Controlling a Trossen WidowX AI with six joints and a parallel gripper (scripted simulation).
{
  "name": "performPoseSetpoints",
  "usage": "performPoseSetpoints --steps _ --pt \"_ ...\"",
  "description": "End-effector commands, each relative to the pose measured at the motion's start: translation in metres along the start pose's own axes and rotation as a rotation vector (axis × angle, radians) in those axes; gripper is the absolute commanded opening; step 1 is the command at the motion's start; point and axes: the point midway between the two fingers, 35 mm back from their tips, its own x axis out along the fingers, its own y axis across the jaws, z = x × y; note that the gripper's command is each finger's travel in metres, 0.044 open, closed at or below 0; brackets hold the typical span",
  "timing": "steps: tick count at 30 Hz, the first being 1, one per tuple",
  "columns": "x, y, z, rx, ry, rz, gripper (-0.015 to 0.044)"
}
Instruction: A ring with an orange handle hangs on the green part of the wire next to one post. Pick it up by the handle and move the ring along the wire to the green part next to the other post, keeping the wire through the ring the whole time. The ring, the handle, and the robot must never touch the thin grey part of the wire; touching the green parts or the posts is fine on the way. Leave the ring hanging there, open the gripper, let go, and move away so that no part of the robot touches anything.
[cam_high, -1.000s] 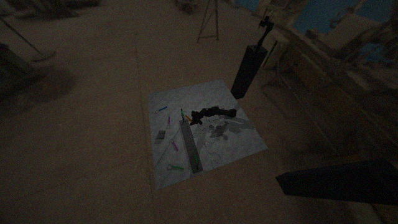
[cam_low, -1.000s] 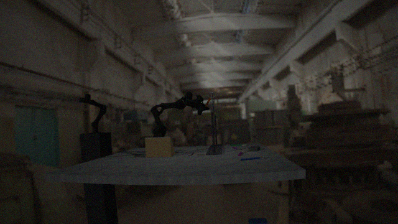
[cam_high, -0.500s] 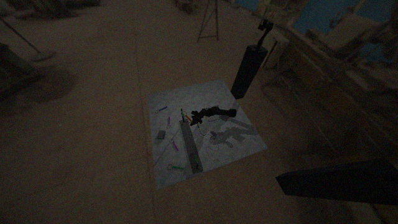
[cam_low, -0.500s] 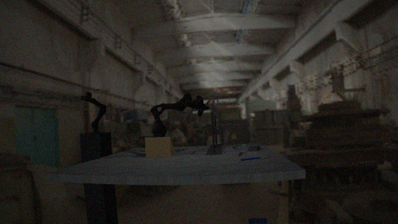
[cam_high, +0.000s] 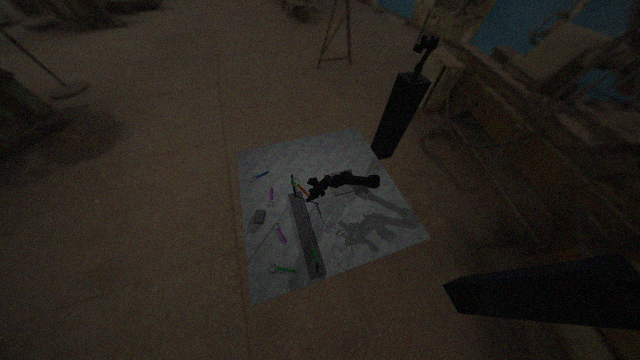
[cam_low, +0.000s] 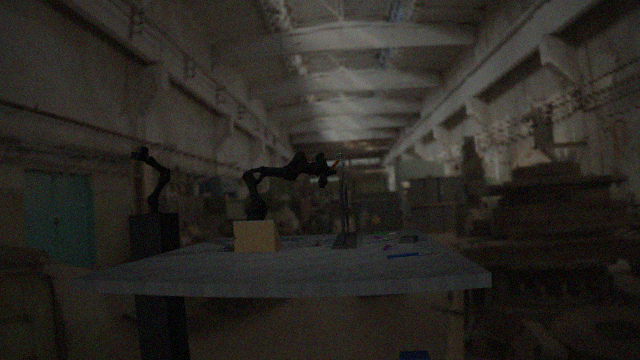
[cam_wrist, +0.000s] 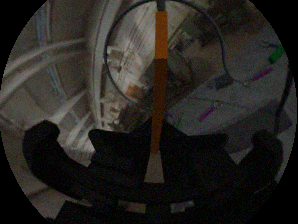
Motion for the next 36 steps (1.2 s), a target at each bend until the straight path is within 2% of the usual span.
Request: performPoseSetpoints --steps 1,36 --pt "0.000 0.002 0.000 0.050 -0.009 0.029 -0.0150" --pt "0.000 0.018 0.004 0.451 -0.059 0.251 -0.0150"
